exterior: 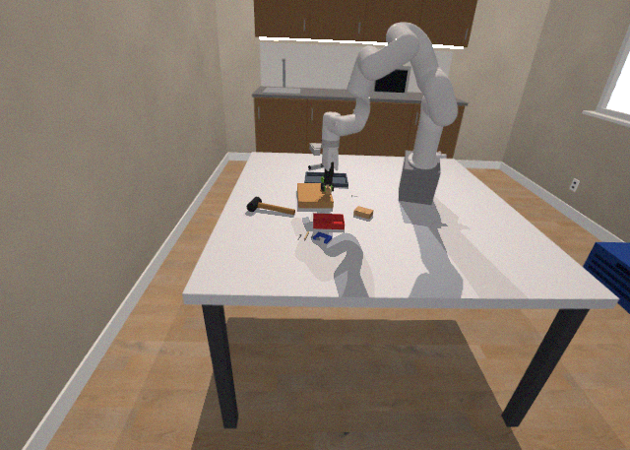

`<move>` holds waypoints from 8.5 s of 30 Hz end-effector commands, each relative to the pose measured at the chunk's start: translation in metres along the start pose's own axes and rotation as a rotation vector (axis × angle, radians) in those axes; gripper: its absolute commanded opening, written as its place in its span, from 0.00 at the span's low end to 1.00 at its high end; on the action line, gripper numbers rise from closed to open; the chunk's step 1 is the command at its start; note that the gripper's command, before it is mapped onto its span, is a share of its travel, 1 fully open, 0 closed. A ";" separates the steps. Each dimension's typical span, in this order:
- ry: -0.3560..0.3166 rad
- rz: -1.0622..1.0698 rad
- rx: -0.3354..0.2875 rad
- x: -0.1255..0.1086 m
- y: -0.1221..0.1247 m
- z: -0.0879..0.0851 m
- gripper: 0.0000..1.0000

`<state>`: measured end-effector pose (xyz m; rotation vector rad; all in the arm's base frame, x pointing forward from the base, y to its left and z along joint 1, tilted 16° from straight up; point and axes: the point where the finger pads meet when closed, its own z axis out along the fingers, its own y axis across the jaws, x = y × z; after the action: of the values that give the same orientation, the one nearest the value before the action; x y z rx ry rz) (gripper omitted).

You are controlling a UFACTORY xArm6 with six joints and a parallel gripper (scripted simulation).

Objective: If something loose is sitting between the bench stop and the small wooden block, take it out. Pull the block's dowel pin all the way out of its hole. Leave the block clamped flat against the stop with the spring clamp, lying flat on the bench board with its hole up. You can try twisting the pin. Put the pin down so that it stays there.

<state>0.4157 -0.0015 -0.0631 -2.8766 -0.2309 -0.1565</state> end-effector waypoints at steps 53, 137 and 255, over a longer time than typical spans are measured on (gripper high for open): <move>0.003 0.170 -0.001 0.002 0.000 -0.030 0.00; 0.004 0.170 0.001 0.060 -0.223 -0.028 0.00; 0.003 0.170 0.001 0.060 -0.223 0.053 0.00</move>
<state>0.4400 0.2334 -0.0543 -2.8798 0.0150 -0.1234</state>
